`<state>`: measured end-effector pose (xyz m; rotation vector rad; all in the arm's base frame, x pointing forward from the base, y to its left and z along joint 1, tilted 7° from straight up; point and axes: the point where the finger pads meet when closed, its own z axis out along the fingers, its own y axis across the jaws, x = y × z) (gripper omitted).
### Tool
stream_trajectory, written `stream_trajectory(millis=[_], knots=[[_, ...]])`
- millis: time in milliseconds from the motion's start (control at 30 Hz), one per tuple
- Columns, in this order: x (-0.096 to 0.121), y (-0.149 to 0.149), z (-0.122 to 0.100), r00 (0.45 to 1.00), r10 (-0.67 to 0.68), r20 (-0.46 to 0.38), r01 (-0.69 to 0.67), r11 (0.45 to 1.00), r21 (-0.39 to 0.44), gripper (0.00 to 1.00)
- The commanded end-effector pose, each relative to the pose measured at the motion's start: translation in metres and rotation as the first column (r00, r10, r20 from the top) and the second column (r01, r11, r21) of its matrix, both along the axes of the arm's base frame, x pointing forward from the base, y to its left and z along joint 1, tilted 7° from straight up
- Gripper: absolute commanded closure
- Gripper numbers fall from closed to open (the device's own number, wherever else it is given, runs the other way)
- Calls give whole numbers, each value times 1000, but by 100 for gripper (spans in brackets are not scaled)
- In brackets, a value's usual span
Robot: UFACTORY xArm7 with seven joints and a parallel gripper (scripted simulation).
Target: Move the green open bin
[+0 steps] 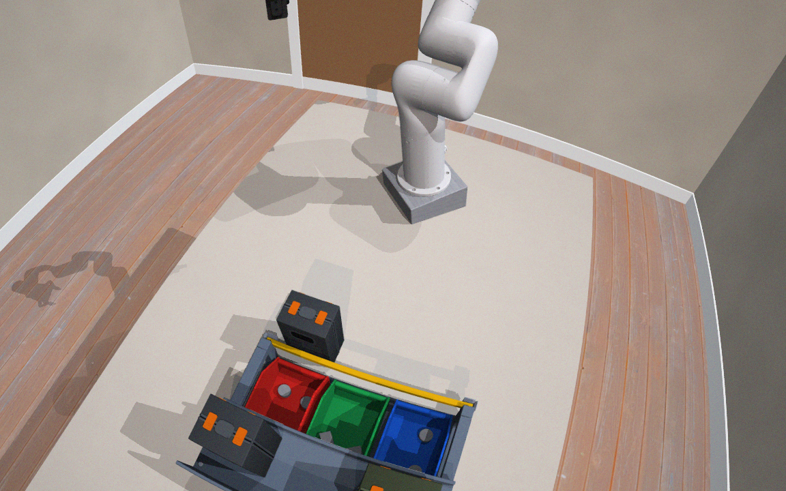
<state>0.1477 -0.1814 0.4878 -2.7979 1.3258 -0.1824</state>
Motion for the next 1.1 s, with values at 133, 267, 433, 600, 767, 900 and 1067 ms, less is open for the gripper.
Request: stream_trajectory(millis=[133, 267, 433, 600, 767, 900, 1067], knots=[[11, 8, 1, 998, 61, 1, -61, 998, -2, 0], [11, 8, 1, 998, 61, 1, -61, 998, -2, 0], [30, 29, 1, 985, 175, 2, -175, 985, -2, 0], [43, 43, 1, 968, 251, 1, -251, 968, -2, 0], [43, 43, 1, 968, 251, 1, -251, 968, -2, 0], [43, 43, 1, 968, 251, 1, -251, 968, -2, 0], [66, 81, 1, 902, 432, 1, -432, 902, -2, 0]])
